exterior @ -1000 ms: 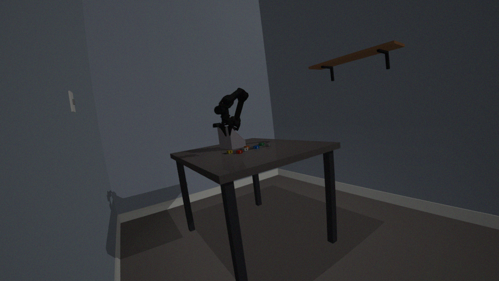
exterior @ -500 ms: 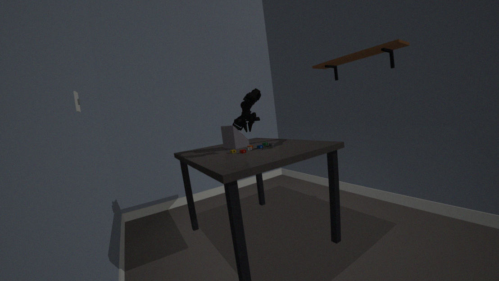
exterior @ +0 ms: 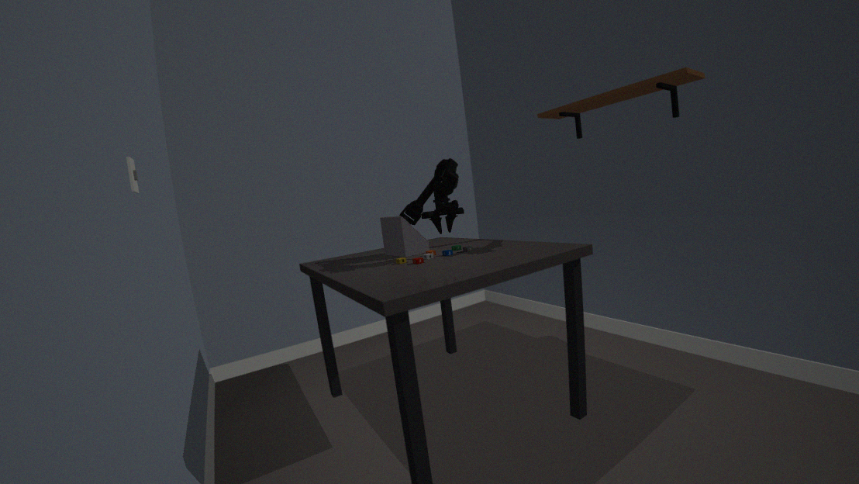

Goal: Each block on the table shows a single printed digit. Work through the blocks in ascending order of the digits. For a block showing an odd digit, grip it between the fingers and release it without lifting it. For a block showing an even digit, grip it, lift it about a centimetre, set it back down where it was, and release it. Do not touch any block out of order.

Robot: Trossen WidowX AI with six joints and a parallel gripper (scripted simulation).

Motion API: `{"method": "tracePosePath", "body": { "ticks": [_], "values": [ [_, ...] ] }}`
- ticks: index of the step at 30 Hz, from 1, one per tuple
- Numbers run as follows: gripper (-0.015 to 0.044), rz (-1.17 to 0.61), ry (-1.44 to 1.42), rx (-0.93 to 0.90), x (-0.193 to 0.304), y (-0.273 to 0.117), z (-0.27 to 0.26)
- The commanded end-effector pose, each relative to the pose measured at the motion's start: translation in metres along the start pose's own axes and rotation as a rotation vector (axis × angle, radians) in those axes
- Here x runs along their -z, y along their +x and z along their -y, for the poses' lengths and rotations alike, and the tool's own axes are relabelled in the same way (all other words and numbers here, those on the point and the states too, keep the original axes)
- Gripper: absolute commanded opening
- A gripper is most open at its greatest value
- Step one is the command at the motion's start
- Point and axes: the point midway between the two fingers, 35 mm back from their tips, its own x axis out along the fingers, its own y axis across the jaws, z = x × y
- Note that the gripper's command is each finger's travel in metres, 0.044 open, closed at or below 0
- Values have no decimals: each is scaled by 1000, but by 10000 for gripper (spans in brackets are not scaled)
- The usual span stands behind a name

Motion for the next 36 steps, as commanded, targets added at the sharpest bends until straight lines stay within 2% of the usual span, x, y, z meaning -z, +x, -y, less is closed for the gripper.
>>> {"method": "tracePosePath", "body": {
  "ticks": [1,5,31,36],
  "values": [
    [304,-21,7,-15,7,49,-6],
    [400,-22,7,-16,8,51,-6],
    [400,-22,7,-18,9,88,-7],
    [269,-22,7,-18,9,88,-7]
  ]
}}
